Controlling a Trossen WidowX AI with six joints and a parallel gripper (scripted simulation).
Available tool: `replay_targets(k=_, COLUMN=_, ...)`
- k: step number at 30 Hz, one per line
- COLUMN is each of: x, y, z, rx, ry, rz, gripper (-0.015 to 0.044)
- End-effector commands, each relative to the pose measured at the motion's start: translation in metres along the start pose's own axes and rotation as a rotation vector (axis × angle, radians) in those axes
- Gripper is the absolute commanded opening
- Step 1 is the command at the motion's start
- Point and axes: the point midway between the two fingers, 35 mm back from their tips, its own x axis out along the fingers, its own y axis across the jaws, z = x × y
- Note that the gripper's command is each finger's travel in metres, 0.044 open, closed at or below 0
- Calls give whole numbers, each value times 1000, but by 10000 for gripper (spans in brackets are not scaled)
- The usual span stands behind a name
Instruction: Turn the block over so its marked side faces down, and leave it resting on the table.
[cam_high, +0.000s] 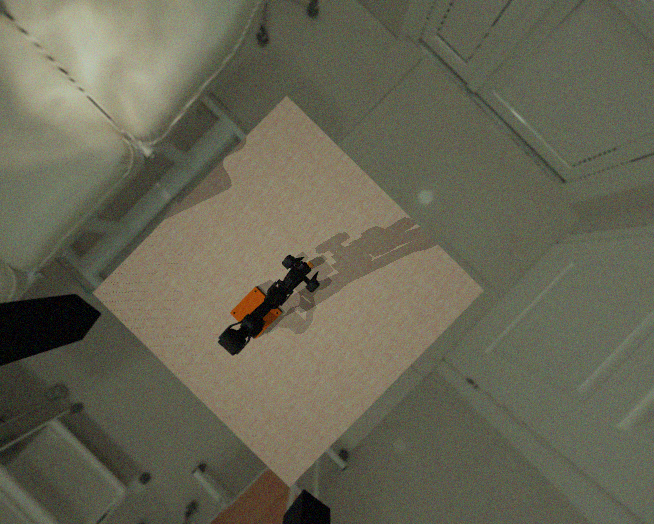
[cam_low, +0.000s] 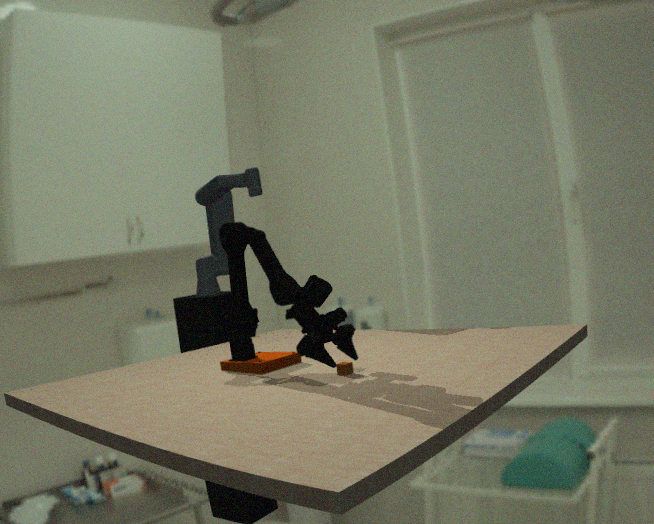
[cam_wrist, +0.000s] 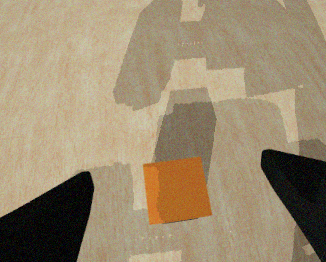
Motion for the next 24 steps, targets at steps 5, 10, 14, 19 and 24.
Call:
replay_targets(k=5, x=-56, y=1, z=21, rx=6, ry=208, rz=13, gripper=440)
replay_targets(k=10, x=-56, y=1, z=21, rx=6, ry=208, rz=13, gripper=440)
replay_targets(k=14, x=-56, y=1, z=21, rx=6, ry=208, rz=13, gripper=440)
replay_targets(k=19, x=-51, y=1, z=33, rx=3, ry=326, rz=12, gripper=440)
replay_targets(k=24, x=-46, y=1, z=48, rx=-1, ry=496, rz=13, gripper=440)
